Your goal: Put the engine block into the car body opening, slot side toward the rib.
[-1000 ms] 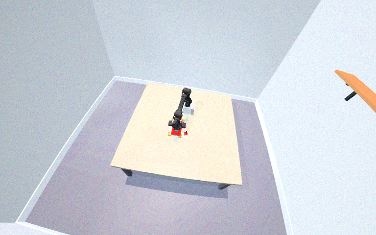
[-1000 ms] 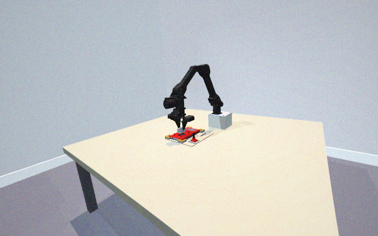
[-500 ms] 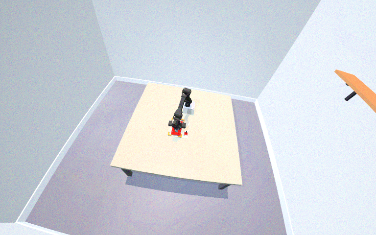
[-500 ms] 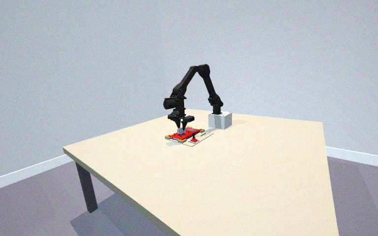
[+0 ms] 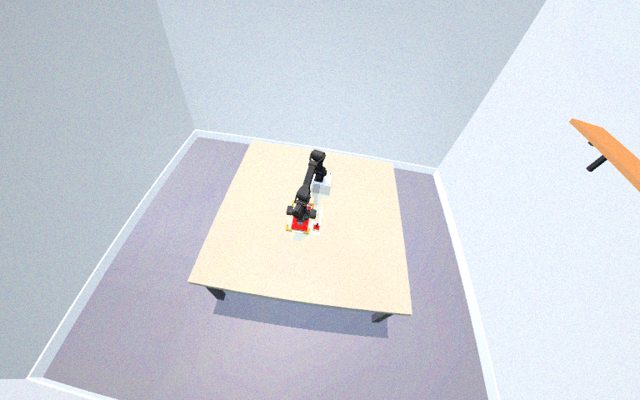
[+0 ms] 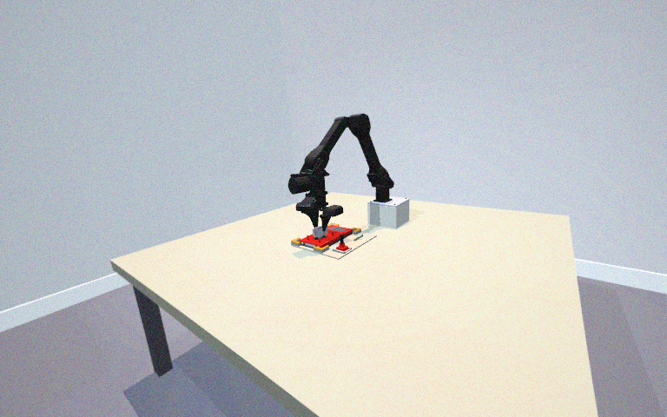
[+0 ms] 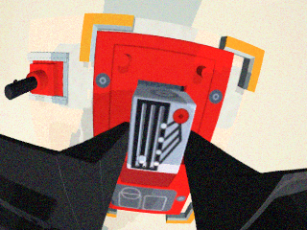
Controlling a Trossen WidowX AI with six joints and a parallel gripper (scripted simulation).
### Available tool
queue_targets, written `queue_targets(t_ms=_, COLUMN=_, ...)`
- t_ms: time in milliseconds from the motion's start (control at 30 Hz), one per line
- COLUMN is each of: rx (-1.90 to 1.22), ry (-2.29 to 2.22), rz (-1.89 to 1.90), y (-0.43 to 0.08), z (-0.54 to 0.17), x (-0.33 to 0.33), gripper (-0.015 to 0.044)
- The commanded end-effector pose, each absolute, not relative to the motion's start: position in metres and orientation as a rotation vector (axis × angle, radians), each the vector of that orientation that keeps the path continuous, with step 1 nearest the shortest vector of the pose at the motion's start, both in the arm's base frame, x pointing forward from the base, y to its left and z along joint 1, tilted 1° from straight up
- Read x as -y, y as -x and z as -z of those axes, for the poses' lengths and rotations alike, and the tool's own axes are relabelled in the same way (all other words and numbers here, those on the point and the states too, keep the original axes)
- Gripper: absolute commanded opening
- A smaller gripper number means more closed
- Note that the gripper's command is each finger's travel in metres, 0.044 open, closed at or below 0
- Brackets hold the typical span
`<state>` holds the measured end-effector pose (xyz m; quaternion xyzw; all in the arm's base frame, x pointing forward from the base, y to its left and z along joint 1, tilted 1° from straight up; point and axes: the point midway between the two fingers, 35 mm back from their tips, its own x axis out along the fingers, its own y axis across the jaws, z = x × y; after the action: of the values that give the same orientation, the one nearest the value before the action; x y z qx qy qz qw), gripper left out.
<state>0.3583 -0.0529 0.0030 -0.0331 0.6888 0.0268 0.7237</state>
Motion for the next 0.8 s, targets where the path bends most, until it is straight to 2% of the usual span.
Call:
queue_targets(t_ms=0, rx=-1.518, ry=0.069, rz=-0.063, y=-0.3586, z=-0.0021, x=0.0521, gripper=0.0159)
queue_targets(t_ms=767, rx=-1.518, ry=0.065, rz=-0.059, y=-0.3588, z=0.002, x=0.052, gripper=0.0159)
